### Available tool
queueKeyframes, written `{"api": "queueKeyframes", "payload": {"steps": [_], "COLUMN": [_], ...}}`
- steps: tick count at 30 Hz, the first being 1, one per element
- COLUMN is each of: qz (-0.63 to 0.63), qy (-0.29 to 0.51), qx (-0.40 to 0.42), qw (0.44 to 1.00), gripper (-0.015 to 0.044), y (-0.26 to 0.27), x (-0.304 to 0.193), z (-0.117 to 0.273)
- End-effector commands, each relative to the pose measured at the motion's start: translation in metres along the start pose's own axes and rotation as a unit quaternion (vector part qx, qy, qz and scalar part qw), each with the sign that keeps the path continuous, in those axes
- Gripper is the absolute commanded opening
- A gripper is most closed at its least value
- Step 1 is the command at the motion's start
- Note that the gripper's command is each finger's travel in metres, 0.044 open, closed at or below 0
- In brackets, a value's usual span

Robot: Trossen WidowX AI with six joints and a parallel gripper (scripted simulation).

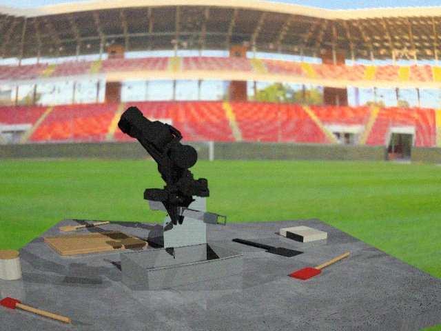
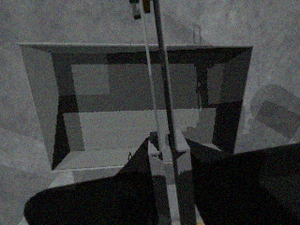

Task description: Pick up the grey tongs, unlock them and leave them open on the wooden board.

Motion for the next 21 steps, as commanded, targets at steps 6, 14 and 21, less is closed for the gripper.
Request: {"api": "queueKeyframes", "payload": {"steps": [6,14,21], "qz": [-0.005,-0.025,-0.081], "qy": [-0.001,0.001,-0.003], "qx": [0.002,0.007,0.01], "qw": [1.0,1.0,0.997], "gripper": [-0.015,-0.015,-0.015], "y": [0.0,-0.007,-0.022], "x": [-0.002,-0.021,-0.062], "z": [0.011,0.006,0.007]}}
Point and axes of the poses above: the point midway between the two fingers, 35 mm back from their tips, its own z axis back along the fingers, its own y axis across the jaws, x = y × z, the point moved 5 cm from there along z, back along the fingers, and after that the axes turned 15 degrees about z, right-handed, at the moved point
